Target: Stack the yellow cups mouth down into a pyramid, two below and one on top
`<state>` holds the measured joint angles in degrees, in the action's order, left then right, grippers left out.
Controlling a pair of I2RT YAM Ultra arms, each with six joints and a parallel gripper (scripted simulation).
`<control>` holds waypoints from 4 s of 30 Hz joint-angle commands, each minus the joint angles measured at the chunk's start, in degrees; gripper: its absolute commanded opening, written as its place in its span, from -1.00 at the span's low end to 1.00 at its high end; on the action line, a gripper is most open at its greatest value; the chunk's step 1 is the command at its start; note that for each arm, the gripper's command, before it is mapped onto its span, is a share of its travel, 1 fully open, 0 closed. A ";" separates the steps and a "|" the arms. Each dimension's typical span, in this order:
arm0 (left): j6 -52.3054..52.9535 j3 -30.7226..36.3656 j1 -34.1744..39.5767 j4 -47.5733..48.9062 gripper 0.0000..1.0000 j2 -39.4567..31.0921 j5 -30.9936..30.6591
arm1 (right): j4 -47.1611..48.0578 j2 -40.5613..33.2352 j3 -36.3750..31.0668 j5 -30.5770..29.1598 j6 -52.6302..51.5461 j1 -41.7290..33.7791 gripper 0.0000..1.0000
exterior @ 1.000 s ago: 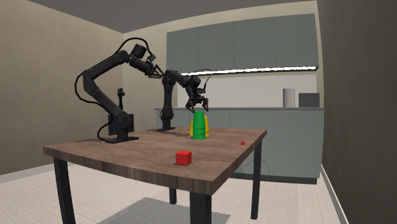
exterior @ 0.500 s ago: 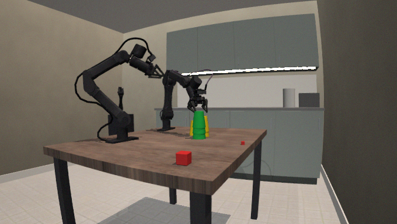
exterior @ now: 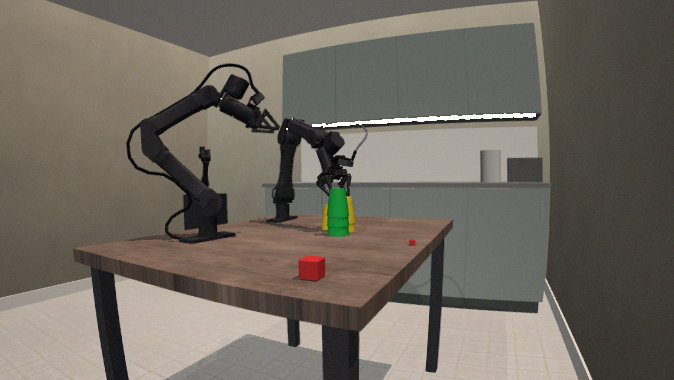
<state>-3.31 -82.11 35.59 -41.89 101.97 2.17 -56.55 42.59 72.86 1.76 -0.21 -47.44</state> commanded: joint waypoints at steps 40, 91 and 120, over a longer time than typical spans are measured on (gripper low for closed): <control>-0.84 -4.80 -0.63 4.83 0.62 6.78 0.24 | -0.06 -0.89 -0.21 -0.20 -0.32 -0.38 1.00; -1.35 -6.33 0.17 1.18 -1.00 4.44 0.80 | -0.06 -0.89 -0.21 -0.20 -0.32 -0.38 1.00; -1.36 -32.05 0.21 -22.20 -1.00 7.52 0.83 | -0.06 -0.89 -0.21 -0.20 -0.32 -0.38 1.00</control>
<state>-4.34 -109.93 35.59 -60.40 109.51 2.42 -56.55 42.59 72.86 1.76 -0.21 -47.44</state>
